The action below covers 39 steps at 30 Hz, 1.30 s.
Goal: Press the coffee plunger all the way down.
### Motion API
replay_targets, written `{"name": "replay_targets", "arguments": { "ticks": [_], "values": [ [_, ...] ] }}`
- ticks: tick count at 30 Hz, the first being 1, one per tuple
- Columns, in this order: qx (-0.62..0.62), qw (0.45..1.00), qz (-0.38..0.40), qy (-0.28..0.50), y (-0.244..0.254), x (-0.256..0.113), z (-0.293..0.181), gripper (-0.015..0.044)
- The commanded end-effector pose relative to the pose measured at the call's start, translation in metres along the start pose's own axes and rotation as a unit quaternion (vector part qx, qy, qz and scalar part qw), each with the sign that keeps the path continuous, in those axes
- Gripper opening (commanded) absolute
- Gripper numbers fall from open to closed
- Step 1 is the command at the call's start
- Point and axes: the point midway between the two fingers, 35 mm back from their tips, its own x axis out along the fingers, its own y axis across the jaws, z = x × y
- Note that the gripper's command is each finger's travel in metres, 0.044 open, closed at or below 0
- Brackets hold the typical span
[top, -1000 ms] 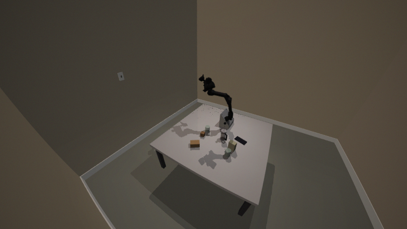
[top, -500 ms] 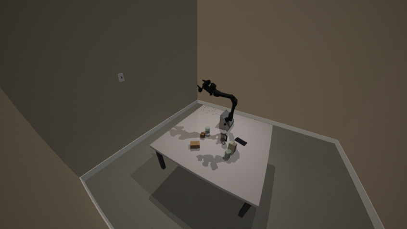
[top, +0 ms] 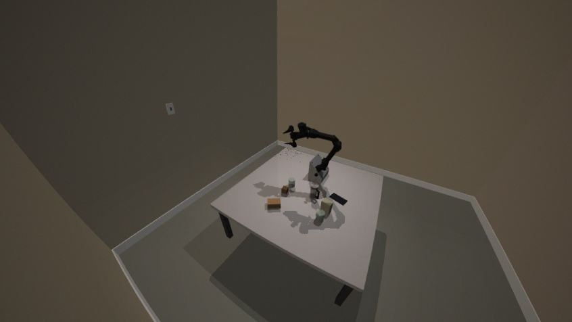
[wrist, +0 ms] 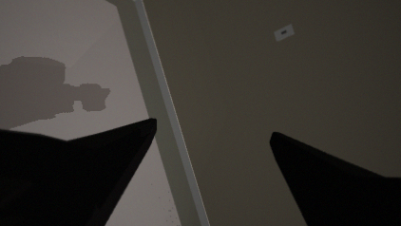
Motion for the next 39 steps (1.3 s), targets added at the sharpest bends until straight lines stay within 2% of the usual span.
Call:
{"name": "replay_targets", "arguments": {
  "ticks": [1,7,14,18,21,33,39],
  "values": [
    [-0.019,0.987,0.159,-0.011,0.072,-0.03,-0.017,0.044],
    [-0.007,0.949,0.314,-0.042,0.141,-0.079,-0.029,0.044],
    [0.053,0.875,0.47,-0.103,0.206,-0.152,-0.03,0.044],
    [0.112,0.818,0.544,-0.15,0.233,-0.198,-0.024,0.044],
    [0.128,0.779,0.573,-0.22,0.246,-0.227,-0.011,0.044],
    [0.129,0.776,0.575,-0.226,0.295,-0.211,-0.04,0.044],
    [0.129,0.776,0.575,-0.226,0.295,-0.211,-0.042,0.044]
  ]
}}
